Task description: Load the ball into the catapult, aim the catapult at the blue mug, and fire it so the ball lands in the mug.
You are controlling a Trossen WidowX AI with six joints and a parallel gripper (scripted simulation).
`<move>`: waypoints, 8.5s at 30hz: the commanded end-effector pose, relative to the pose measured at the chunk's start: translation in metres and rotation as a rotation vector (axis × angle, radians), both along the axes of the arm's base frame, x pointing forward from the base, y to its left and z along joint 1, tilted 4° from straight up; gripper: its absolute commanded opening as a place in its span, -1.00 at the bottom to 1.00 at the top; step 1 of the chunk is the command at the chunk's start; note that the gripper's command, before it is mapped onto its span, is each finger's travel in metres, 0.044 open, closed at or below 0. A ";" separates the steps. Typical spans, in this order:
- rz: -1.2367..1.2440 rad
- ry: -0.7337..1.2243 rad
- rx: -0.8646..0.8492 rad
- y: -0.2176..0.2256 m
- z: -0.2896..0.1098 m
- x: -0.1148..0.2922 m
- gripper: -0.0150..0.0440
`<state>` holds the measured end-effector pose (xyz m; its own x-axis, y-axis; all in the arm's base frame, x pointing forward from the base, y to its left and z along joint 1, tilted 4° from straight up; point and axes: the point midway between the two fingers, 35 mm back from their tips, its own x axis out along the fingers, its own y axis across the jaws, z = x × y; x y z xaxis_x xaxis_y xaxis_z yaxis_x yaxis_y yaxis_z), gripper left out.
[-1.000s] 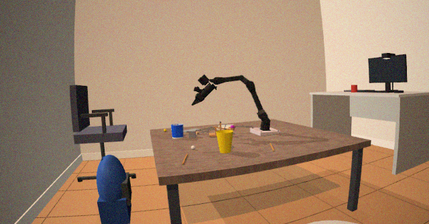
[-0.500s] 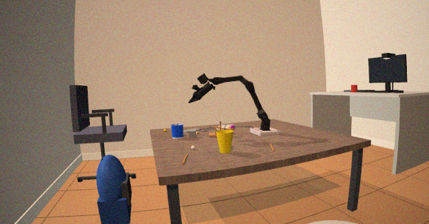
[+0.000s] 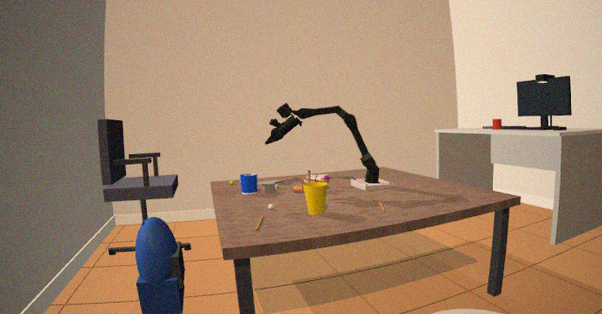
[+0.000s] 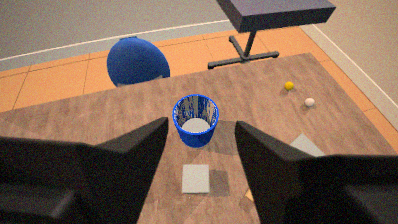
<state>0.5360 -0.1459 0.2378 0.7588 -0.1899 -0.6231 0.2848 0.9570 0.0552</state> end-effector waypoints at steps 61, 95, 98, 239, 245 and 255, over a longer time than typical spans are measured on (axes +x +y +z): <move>0.609 0.926 -0.484 0.119 -0.122 -0.146 -0.49; 1.280 1.571 -0.904 0.145 -0.118 -0.256 -0.49; 1.280 1.571 -0.904 0.145 -0.119 -0.256 -0.49; 0.168 0.275 -0.121 0.055 -0.036 -0.011 1.00; 0.072 0.124 -0.045 0.026 -0.015 -0.001 1.00; 0.010 0.012 0.007 0.004 0.002 0.003 1.00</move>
